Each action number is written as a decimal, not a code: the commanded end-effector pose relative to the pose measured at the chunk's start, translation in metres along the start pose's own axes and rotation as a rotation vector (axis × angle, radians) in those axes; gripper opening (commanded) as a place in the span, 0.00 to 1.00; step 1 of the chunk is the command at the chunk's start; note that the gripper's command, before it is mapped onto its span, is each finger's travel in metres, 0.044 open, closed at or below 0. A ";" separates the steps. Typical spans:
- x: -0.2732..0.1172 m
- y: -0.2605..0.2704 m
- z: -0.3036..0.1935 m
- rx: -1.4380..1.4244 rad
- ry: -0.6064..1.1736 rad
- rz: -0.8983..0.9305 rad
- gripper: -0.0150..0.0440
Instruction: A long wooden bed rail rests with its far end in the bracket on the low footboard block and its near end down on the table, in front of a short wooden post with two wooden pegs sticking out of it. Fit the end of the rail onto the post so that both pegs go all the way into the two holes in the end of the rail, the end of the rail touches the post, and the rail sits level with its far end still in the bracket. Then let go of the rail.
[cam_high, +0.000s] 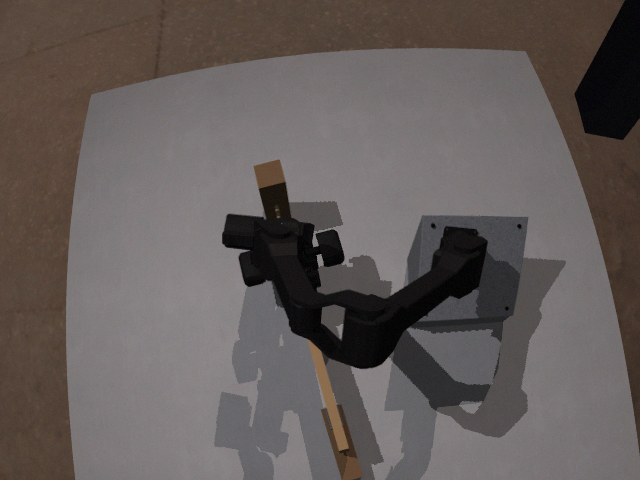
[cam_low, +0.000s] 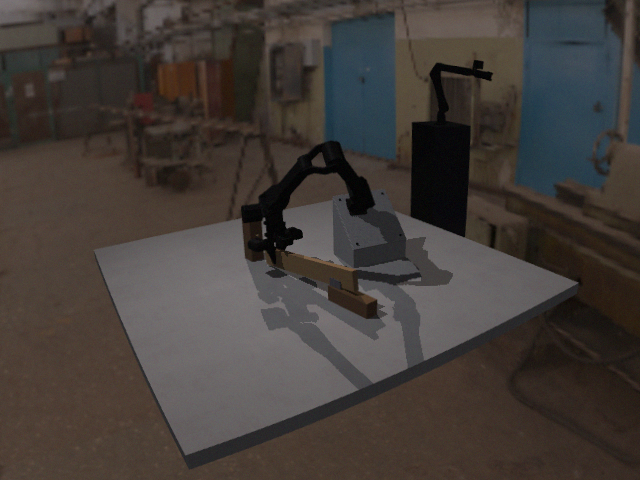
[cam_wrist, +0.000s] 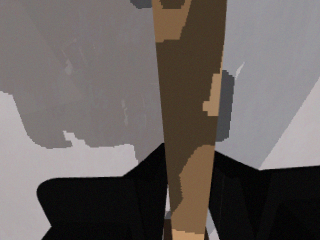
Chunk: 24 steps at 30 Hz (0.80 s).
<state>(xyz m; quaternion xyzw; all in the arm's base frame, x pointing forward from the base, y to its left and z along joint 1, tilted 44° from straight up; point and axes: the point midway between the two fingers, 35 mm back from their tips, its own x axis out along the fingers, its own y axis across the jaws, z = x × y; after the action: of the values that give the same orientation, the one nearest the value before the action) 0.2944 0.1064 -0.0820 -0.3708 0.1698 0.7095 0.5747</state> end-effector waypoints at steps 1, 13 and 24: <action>-0.006 -0.004 0.001 -0.004 -0.006 -0.016 0.25; -0.013 -0.005 0.001 -0.004 -0.006 -0.016 0.25; -0.018 -0.006 0.001 -0.004 -0.005 -0.016 0.25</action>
<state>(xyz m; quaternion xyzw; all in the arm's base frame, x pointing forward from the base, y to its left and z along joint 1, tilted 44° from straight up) 0.2973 0.0987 -0.0736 -0.3720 0.1695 0.7101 0.5733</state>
